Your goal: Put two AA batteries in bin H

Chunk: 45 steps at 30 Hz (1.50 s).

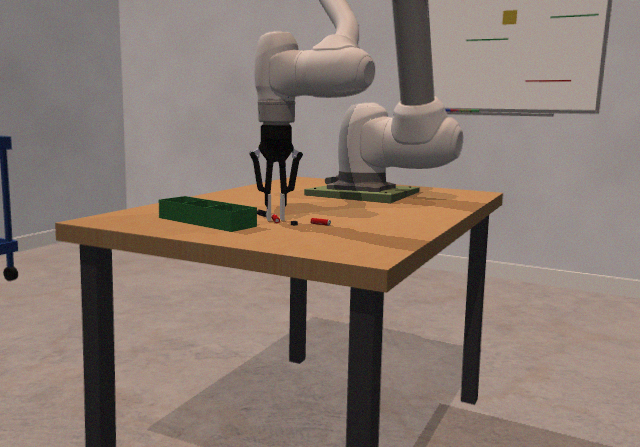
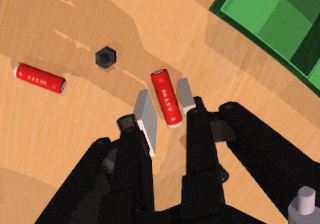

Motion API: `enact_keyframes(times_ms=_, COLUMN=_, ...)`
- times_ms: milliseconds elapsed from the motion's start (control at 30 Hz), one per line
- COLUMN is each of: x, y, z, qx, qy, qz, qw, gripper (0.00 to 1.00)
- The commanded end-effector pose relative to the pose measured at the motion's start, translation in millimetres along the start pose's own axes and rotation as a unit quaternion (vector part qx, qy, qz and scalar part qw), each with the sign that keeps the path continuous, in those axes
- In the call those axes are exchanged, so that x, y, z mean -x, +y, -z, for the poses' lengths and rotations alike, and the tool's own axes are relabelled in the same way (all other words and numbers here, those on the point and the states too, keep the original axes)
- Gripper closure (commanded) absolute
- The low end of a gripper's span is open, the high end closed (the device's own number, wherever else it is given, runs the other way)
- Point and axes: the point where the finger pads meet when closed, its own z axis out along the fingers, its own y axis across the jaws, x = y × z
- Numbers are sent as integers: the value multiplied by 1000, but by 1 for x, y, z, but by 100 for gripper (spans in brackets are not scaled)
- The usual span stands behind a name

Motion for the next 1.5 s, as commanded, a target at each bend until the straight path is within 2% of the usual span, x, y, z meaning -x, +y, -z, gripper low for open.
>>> enact_keyframes(times_ms=0, x=2, y=2, z=-2, qx=1, qy=-2, qz=2, qw=1000, gripper=83)
enact_keyframes(times_ms=1000, x=2, y=2, z=-2, qx=1, qy=-2, qz=2, qw=1000, gripper=83)
enact_keyframes(times_ms=1033, x=2, y=2, z=-2, qx=1, qy=-2, qz=2, qw=1000, gripper=95)
enact_keyframes(times_ms=1467, x=2, y=2, z=-2, qx=1, qy=-2, qz=2, qw=1000, gripper=95)
